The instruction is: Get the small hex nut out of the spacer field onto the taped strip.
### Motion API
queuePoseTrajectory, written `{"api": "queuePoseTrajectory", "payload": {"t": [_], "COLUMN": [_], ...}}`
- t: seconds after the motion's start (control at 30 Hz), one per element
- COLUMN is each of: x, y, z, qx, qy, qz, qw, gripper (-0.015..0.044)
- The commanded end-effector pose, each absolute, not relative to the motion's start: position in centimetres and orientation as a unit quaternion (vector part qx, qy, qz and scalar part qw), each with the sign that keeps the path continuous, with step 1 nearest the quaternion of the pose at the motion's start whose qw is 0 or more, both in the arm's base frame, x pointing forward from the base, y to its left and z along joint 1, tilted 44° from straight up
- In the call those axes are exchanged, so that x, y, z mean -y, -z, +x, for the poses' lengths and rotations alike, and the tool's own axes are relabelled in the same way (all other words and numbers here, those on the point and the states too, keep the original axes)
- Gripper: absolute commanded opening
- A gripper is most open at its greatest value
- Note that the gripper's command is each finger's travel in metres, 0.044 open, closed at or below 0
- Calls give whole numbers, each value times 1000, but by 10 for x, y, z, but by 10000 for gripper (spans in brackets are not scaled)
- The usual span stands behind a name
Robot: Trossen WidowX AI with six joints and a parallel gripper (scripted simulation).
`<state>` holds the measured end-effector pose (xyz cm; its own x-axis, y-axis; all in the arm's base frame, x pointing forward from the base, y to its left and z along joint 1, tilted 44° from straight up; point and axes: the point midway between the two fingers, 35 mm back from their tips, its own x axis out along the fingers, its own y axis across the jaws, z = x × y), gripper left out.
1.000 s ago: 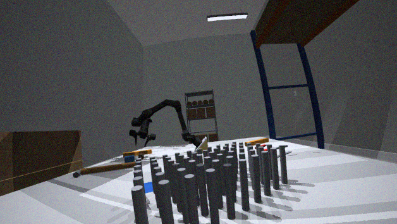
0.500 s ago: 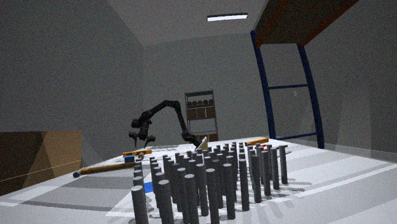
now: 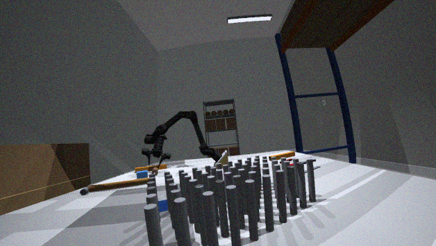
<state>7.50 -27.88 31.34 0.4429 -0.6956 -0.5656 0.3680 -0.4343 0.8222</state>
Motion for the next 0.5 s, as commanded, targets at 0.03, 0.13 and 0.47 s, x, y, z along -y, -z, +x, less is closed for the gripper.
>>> {"api": "queuePoseTrajectory", "payload": {"t": [0.03, 0.13, 0.47], "x": [285, 288, 298], "y": [-304, -300, -288], "z": [75, 75, 74], "qx": [118, 118, 117], "qy": [513, 513, 513], "qz": [676, 676, 676], "qw": [516, 516, 516], "gripper": [280, 280, 280]}}
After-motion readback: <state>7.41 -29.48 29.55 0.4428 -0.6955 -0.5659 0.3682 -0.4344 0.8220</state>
